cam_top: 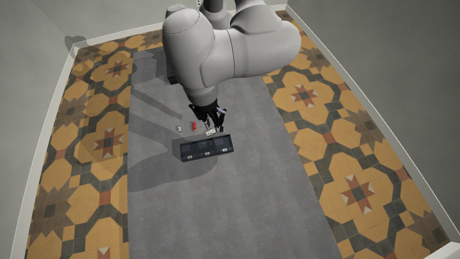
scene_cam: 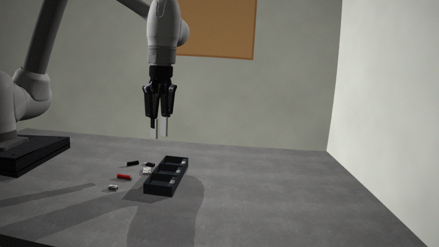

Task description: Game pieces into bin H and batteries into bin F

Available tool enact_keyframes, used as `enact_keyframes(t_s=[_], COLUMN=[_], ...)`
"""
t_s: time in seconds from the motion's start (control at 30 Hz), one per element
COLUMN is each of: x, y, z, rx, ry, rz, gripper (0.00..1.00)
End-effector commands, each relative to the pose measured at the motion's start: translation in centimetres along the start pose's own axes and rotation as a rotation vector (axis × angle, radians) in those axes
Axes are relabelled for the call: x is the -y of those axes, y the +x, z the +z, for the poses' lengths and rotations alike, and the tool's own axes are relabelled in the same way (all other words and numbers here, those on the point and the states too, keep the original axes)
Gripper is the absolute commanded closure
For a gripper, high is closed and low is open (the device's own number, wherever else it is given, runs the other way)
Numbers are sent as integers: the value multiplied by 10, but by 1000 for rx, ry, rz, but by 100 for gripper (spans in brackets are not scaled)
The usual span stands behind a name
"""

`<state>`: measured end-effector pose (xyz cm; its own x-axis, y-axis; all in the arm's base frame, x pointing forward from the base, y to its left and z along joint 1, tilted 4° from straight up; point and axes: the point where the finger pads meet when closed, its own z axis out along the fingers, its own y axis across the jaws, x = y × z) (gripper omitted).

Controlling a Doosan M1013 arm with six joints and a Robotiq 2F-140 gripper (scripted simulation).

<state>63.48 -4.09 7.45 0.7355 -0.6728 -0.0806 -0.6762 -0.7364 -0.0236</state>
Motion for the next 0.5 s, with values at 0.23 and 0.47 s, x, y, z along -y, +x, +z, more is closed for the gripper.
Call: enact_keyframes(t_s=[0.23,0.47], x=[-36,-36], y=[-19,-19], z=[51,51], rx=[-4,-6], ry=[0,1], rz=[454,701], gripper=[75,75])
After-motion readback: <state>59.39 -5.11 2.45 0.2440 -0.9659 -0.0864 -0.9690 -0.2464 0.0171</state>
